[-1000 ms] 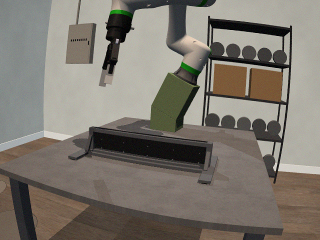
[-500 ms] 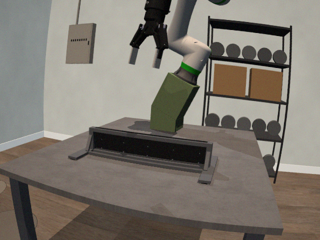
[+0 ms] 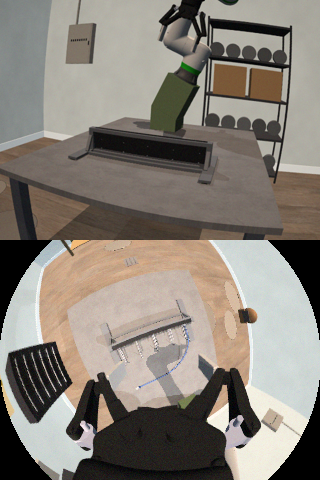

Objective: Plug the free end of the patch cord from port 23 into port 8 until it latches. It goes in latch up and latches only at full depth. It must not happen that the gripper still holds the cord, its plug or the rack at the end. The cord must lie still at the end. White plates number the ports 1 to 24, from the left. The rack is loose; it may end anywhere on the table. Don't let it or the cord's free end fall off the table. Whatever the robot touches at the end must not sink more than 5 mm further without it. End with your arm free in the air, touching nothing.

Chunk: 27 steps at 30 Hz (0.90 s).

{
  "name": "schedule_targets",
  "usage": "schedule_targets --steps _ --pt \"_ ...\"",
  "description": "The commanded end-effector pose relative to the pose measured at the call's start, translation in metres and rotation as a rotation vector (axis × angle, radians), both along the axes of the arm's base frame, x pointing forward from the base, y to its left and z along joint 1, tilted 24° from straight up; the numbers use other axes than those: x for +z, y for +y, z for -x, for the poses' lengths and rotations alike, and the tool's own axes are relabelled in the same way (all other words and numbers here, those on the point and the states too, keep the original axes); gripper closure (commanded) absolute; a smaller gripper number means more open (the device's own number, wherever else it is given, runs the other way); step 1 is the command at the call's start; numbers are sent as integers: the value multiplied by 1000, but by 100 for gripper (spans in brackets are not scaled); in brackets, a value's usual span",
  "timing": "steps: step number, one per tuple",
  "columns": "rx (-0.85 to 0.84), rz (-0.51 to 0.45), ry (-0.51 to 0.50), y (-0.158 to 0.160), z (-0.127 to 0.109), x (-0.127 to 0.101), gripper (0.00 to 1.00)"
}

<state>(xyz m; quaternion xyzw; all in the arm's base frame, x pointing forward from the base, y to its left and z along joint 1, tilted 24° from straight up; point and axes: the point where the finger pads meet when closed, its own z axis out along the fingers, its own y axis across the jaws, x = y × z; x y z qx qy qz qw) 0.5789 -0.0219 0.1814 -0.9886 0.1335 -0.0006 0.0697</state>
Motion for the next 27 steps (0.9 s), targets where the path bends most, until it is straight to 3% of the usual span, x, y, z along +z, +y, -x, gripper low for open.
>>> schedule_targets --steps 1,2,8,10,11,16,18,19,27 --pt "45 23 0 6 13 16 0" --pt "111 56 1 13 31 38 0" --pt "223 115 1 20 64 75 0" --pt "229 116 0 36 77 74 0" --pt "176 85 2 55 76 53 0" --pt "100 43 8 80 77 25 0" --pt "100 43 8 80 77 25 0" --pt "34 9 17 100 79 2 0" --pt "-151 -76 53 148 93 -54 0"
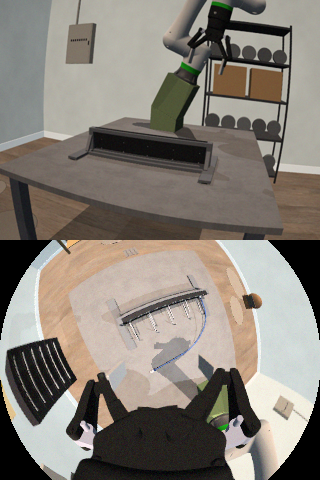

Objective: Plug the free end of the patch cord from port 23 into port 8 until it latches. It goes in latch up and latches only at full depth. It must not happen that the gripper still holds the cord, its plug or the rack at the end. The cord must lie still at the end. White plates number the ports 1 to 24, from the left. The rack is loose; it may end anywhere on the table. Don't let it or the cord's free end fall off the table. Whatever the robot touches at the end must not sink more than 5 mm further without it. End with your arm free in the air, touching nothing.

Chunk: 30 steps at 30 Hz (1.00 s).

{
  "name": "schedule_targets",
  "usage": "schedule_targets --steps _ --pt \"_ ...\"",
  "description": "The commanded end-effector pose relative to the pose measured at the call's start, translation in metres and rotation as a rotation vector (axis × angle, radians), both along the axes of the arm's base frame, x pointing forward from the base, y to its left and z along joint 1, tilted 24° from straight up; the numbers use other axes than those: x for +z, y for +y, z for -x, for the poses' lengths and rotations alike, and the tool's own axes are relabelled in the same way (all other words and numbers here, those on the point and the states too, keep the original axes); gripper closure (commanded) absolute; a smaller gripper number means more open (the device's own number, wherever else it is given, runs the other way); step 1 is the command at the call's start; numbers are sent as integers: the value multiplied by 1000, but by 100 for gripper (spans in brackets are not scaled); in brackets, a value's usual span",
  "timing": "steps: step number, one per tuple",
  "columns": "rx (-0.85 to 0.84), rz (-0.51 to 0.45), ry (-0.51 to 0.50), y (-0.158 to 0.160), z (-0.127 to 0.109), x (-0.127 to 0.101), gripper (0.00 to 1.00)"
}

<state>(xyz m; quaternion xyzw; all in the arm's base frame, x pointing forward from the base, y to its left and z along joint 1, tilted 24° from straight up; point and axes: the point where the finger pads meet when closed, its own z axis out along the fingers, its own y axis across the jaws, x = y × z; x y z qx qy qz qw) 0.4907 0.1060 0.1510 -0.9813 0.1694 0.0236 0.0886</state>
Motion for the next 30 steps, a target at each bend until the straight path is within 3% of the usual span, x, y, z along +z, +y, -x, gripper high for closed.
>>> schedule_targets --steps 1,6,8,9,18,23,25,30 --pt "-110 -40 13 27 7 -32 0" --pt "-260 -92 53 57 23 -70 0" --pt "-260 -92 53 57 23 -70 0" --pt "-353 -120 80 73 34 -92 0" --pt "-653 -184 170 109 72 -154 0" --pt "-842 -208 225 122 97 -187 0" --pt "-842 -208 225 122 97 -187 0" --pt "-1072 -225 284 126 129 -223 0"
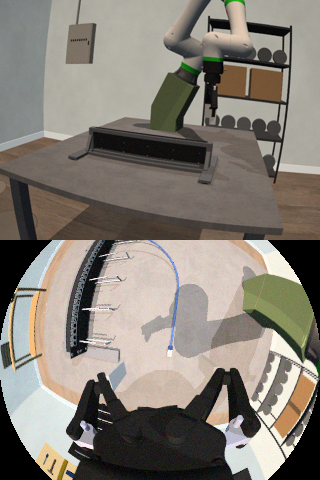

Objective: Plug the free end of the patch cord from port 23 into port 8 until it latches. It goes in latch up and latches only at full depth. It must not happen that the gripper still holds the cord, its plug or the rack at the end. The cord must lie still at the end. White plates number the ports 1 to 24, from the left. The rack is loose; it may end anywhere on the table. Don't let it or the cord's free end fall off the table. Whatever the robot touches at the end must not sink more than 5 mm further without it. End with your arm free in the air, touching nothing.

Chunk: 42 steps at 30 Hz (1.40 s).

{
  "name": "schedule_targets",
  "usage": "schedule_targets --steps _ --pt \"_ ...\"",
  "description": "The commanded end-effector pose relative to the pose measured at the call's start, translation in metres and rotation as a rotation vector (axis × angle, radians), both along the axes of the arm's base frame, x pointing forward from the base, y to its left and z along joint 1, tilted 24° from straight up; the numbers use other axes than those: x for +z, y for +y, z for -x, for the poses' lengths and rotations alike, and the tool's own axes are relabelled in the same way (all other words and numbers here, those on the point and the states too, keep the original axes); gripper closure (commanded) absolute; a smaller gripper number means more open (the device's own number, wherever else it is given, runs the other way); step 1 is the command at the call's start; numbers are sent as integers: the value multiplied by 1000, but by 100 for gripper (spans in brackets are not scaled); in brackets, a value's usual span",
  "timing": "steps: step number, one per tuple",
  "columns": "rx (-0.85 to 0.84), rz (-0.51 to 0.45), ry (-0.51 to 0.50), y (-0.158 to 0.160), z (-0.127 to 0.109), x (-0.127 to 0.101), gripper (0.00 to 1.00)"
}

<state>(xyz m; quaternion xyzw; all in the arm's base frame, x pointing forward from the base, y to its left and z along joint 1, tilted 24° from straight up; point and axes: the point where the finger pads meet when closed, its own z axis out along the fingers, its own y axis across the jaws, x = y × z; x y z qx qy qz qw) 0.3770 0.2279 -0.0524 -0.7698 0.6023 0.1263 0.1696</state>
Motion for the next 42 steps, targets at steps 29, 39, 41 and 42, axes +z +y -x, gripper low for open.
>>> schedule_targets --steps 29,39,41,42 --pt "-216 -2 56 3 28 -34 100" --pt "-216 -2 56 3 28 -34 100" --pt "-216 -2 56 3 28 -34 100" --pt "-216 -2 56 3 28 -34 100"
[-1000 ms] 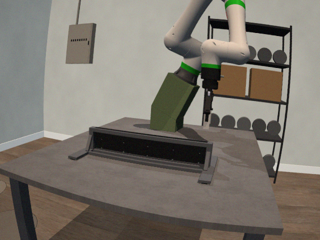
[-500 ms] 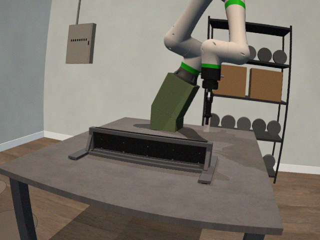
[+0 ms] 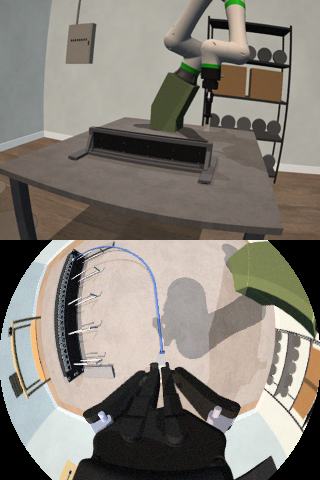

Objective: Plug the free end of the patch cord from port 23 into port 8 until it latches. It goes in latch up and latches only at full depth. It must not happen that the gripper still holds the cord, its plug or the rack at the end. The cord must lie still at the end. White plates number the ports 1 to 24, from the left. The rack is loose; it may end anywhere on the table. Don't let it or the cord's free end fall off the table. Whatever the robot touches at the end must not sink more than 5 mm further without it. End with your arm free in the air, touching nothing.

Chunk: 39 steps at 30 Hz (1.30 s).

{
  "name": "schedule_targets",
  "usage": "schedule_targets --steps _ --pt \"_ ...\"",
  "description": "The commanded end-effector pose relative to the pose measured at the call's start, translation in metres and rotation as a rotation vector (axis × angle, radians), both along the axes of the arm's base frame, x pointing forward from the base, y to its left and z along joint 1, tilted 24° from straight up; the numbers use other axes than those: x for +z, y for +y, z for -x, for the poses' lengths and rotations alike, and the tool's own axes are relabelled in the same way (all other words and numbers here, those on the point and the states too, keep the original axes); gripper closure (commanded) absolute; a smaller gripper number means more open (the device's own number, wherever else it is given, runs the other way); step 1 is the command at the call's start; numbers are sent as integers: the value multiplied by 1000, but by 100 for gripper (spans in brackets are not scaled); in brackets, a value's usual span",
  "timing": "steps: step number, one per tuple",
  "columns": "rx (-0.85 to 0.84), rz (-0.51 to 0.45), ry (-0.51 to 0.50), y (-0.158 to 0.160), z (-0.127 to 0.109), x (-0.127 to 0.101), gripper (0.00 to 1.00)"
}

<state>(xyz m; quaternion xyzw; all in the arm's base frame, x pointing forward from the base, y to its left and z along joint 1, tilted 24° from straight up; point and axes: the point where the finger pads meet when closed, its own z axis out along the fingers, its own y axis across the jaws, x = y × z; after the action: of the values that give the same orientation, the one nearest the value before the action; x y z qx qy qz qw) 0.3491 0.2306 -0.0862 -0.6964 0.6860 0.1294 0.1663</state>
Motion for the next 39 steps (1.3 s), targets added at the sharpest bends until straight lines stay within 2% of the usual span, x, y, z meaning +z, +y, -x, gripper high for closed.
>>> schedule_targets --steps 1,7,10,15,19,21,23,31,36,38,39 --pt "0 0 0 0 0 0 100" --pt "-7 -4 4 0 2 -1 100" --pt "-45 -32 29 -1 13 -4 100" --pt "-205 -147 112 6 48 -12 100" --pt "-313 -226 150 15 62 -11 100" --pt "-313 -226 150 15 62 -11 100" --pt "-413 -296 173 25 68 -7 100" --pt "-627 -439 192 44 61 8 100" --pt "-771 -526 183 51 43 20 100" --pt "-771 -526 183 51 43 20 100" --pt "-856 -573 171 51 30 28 100"
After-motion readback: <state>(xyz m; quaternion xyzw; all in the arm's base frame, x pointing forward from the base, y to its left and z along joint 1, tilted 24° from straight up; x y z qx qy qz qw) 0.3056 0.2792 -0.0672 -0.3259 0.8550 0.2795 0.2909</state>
